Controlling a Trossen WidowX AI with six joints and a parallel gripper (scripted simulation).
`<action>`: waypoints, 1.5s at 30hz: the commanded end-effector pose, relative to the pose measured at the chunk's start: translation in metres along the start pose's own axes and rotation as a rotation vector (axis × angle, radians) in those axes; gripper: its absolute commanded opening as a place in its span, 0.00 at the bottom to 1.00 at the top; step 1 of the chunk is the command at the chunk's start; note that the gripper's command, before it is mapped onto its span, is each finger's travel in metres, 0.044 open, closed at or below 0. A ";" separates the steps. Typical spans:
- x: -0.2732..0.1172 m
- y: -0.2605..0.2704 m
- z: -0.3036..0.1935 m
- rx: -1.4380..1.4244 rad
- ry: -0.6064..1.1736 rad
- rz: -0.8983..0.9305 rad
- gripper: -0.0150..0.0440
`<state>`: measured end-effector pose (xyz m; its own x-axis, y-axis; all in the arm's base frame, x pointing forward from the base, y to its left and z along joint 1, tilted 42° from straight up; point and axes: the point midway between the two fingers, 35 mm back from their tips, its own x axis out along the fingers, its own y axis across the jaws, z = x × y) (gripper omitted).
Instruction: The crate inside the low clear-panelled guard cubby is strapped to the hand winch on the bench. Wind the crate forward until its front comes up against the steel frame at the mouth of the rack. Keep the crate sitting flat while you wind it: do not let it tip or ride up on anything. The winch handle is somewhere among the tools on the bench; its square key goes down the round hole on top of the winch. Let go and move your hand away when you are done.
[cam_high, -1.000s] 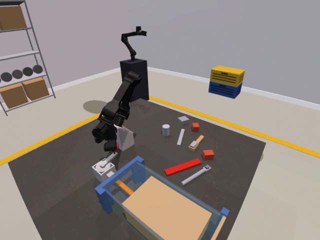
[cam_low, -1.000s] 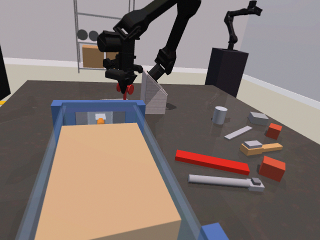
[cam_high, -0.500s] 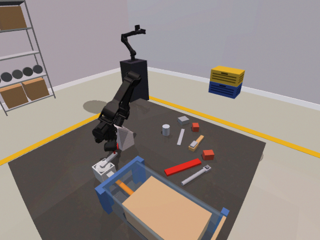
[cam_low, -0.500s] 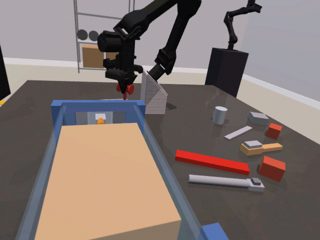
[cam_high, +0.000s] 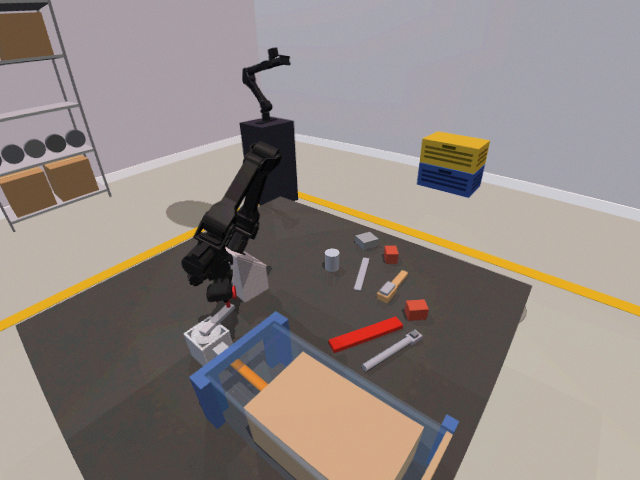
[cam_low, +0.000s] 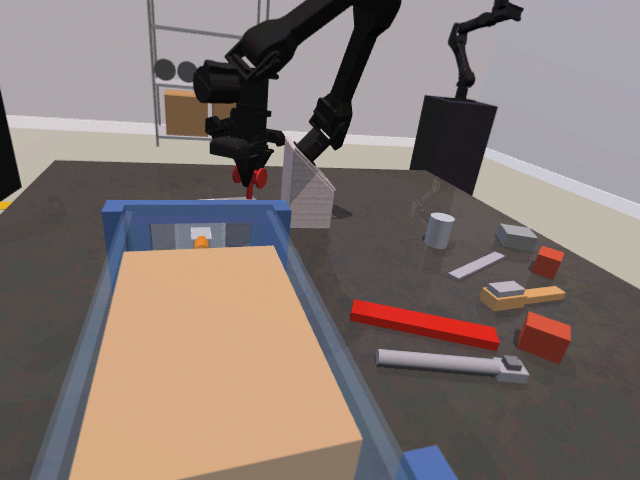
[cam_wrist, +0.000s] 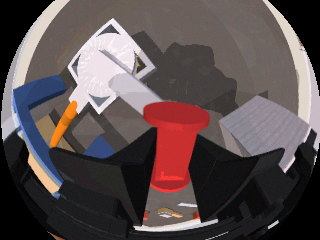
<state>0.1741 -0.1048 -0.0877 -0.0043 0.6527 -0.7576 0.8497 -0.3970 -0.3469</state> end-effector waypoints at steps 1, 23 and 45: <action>0.003 -0.005 0.008 0.005 -0.011 -0.012 0.25; 0.002 -0.017 0.038 0.006 -0.014 -0.012 0.25; 0.002 -0.019 0.072 0.007 -0.017 -0.011 0.25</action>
<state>0.1249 -0.1369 -0.1126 -0.0077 0.6556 -0.7550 0.8447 -0.3998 -0.3558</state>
